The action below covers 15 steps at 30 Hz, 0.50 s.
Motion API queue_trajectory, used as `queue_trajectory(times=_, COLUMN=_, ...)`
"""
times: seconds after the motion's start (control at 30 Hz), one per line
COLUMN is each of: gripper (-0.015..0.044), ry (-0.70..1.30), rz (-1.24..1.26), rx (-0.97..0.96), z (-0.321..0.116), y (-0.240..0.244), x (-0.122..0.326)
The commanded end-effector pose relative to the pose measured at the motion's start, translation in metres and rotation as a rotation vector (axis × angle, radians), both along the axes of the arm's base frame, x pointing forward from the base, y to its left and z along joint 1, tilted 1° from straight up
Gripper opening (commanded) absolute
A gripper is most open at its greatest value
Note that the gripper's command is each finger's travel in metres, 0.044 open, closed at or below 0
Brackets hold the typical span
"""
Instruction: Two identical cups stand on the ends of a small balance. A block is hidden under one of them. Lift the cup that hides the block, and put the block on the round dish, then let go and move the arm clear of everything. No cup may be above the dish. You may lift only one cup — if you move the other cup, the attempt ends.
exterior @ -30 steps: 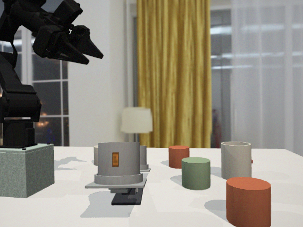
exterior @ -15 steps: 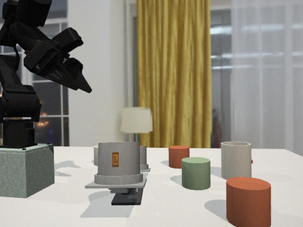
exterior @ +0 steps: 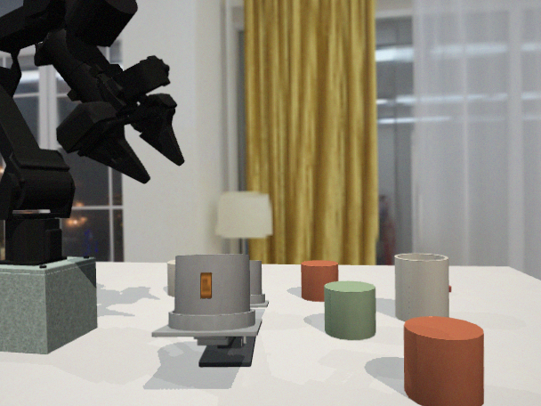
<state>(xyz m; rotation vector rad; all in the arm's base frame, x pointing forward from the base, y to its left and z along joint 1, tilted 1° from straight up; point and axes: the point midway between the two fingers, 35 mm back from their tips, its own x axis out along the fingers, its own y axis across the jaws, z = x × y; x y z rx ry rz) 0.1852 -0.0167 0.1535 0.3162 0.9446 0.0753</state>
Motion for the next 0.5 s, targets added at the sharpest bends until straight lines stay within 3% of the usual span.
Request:
queue_trajectory(times=0.0, gripper=0.044, ry=0.064, rz=-0.064, rx=0.063, z=0.0, y=0.004, x=0.008)
queue_trajectory(times=0.47, gripper=0.044, ry=0.357, rz=-0.368, rx=0.253, z=-0.016, y=0.031, x=0.04)
